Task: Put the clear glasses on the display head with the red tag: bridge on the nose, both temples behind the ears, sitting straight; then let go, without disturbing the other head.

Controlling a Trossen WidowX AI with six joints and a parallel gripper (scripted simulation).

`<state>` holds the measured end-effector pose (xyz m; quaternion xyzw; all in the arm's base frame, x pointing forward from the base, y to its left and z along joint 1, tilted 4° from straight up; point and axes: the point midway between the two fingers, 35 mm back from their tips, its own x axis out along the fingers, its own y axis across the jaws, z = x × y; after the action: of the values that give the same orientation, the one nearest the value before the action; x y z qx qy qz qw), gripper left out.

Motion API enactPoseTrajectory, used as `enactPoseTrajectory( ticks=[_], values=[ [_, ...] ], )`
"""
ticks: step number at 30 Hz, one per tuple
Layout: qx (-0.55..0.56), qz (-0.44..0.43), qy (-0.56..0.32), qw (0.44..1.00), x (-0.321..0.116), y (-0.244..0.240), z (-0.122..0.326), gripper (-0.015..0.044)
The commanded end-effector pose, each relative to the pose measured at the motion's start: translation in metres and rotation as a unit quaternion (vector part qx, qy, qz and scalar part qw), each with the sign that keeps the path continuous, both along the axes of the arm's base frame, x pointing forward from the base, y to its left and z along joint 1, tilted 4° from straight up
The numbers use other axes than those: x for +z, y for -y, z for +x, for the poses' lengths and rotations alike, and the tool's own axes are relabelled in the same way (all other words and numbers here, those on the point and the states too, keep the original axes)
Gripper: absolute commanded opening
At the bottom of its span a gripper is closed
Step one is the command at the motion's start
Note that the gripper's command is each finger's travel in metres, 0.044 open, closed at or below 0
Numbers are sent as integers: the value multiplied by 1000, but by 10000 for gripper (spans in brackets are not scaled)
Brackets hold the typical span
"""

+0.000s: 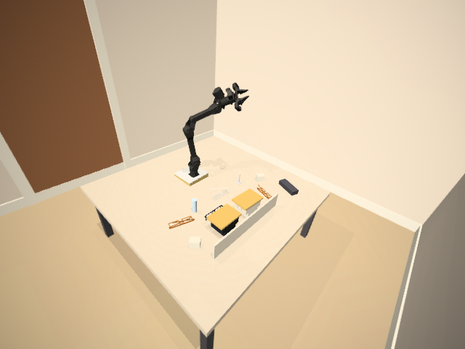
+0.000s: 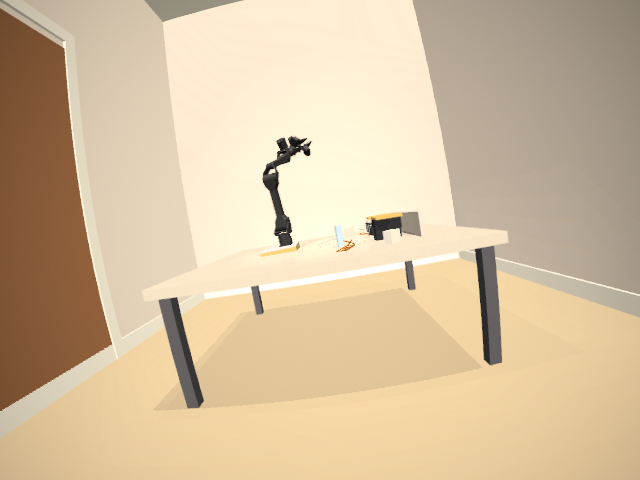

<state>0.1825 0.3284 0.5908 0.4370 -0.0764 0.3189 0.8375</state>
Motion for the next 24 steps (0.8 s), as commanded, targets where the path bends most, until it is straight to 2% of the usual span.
enactPoseTrajectory(
  ticks=[1,9,13,19,24],
  values=[
    [-20,-37,-28,999,-32,-5,38,200],
    [-72,-99,-111,986,-105,11,117,200],
    [-92,-134,-184,969,-159,26,158,200],
    [-129,-162,-312,927,-243,71,205,200],
    [-168,-161,-429,873,-313,123,227,200]
  ],
)
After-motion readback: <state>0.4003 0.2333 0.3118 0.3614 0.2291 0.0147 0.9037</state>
